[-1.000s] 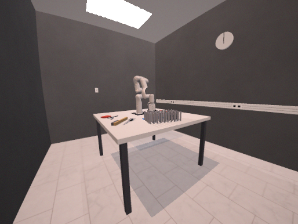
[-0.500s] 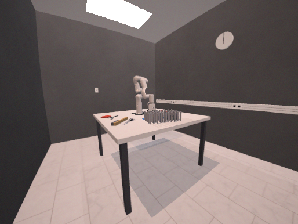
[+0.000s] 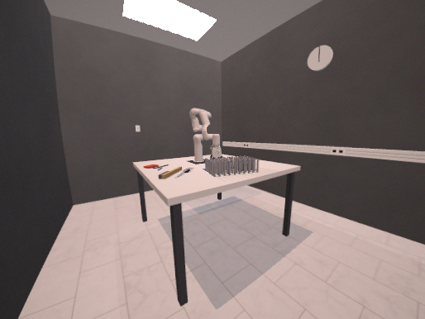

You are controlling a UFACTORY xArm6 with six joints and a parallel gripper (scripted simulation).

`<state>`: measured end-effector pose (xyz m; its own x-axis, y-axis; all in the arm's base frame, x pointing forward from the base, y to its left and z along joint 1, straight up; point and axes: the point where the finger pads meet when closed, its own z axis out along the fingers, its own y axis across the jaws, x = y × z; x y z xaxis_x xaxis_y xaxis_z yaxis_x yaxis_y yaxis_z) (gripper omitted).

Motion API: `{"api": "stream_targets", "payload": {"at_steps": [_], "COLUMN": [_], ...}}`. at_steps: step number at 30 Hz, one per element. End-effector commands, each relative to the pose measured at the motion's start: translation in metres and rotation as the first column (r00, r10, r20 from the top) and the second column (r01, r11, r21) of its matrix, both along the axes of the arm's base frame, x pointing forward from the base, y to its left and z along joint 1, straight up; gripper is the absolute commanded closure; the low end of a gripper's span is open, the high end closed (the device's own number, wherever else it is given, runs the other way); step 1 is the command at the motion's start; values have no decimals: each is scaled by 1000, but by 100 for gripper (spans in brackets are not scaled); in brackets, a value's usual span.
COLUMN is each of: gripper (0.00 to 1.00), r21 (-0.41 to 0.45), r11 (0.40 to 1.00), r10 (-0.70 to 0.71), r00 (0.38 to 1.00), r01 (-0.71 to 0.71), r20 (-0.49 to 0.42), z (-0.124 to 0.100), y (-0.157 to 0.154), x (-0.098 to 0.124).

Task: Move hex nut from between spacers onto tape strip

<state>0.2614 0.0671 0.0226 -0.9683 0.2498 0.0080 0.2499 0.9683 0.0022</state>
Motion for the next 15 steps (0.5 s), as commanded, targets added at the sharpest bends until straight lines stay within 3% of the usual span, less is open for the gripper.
{"api": "stream_targets", "payload": {"at_steps": [1, 15], "gripper": [100, 100], "r21": [1, 1], "r11": [1000, 1000], "r10": [0, 0], "r00": [1000, 1000], "r01": [0, 0], "r20": [3, 3], "z": [4, 16], "y": [0, 0], "x": [1, 1]}}
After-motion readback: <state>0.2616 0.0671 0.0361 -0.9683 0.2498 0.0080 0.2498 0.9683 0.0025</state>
